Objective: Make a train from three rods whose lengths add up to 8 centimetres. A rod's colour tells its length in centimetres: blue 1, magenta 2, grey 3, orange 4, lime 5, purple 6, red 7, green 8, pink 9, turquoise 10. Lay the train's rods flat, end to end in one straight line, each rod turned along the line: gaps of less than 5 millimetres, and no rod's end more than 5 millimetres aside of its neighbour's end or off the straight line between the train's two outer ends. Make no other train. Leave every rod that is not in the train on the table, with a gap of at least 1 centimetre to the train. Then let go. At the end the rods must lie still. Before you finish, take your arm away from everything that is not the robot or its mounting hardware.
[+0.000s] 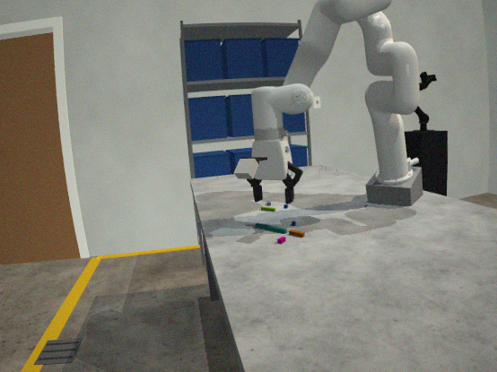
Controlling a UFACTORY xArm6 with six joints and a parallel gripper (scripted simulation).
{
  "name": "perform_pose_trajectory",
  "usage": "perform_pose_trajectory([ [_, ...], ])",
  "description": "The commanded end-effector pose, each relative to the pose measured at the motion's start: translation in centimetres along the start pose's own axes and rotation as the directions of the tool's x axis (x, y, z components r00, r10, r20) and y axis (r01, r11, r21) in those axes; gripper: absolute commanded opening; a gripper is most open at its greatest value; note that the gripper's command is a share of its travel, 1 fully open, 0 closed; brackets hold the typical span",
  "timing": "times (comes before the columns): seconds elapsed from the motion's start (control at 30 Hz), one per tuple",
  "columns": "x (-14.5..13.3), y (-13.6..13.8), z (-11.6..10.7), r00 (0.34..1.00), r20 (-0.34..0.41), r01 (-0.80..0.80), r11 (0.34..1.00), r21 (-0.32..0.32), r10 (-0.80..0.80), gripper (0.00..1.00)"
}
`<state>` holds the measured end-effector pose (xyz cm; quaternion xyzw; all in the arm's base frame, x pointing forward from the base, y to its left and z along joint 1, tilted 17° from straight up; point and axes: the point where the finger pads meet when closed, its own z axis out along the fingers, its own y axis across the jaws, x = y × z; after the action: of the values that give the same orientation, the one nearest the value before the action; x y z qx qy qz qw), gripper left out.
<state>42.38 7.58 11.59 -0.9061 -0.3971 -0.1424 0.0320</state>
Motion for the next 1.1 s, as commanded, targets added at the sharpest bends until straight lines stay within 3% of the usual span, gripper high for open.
perform_pose_trajectory([
  [0.0,0.11,0.08,-0.11,1.0,-0.003,0.0,1.0,-0.002,0.0,1.0],
  [1.07,0.14,0.06,-0.11,1.0,-0.003,0.012,1.0,-0.002,-0.012,1.0],
])
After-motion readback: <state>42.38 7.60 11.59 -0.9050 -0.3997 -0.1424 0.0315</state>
